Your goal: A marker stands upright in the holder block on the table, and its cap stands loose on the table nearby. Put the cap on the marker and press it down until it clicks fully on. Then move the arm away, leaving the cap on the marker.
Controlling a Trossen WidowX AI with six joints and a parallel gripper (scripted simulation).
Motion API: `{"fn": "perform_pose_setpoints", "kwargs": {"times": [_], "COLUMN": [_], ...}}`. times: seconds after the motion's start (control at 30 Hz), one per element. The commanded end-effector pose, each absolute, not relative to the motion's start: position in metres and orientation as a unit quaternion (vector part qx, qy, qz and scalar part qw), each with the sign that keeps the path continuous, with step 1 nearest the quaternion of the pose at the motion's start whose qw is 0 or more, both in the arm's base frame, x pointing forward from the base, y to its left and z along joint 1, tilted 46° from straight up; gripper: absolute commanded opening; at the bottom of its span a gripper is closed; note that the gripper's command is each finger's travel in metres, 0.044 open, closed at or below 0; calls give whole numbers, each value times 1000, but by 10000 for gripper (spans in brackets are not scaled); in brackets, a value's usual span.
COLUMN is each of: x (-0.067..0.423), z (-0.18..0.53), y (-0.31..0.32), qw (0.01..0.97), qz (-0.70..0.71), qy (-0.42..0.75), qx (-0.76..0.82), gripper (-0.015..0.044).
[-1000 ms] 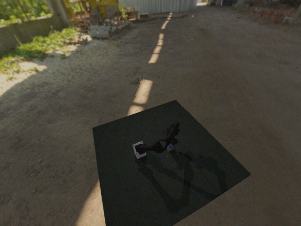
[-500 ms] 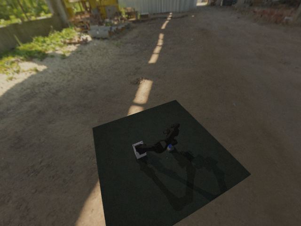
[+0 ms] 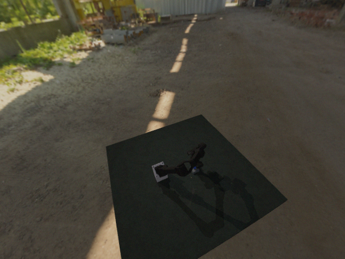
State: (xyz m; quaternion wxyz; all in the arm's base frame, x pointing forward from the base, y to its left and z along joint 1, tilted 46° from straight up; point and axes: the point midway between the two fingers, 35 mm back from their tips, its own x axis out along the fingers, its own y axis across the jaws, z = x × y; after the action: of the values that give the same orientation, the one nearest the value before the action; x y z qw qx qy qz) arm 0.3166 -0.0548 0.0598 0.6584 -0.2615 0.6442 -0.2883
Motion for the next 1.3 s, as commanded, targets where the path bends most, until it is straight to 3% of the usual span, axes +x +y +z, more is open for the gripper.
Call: {"fn": "perform_pose_setpoints", "kwargs": {"times": [0.0,0.33,0.53,0.73,1.27], "x": [316,318,319,317,317], "z": [55,58,111,118,118], "y": [-60,-56,0,7,7], "qw": [657,660,660,660,660], "qz": [-289,-288,-286,-286,-286], "qy": [644,642,644,644,644], "qx": [-265,-263,-262,-262,-262], "gripper": [0,0,0,0,420]}}
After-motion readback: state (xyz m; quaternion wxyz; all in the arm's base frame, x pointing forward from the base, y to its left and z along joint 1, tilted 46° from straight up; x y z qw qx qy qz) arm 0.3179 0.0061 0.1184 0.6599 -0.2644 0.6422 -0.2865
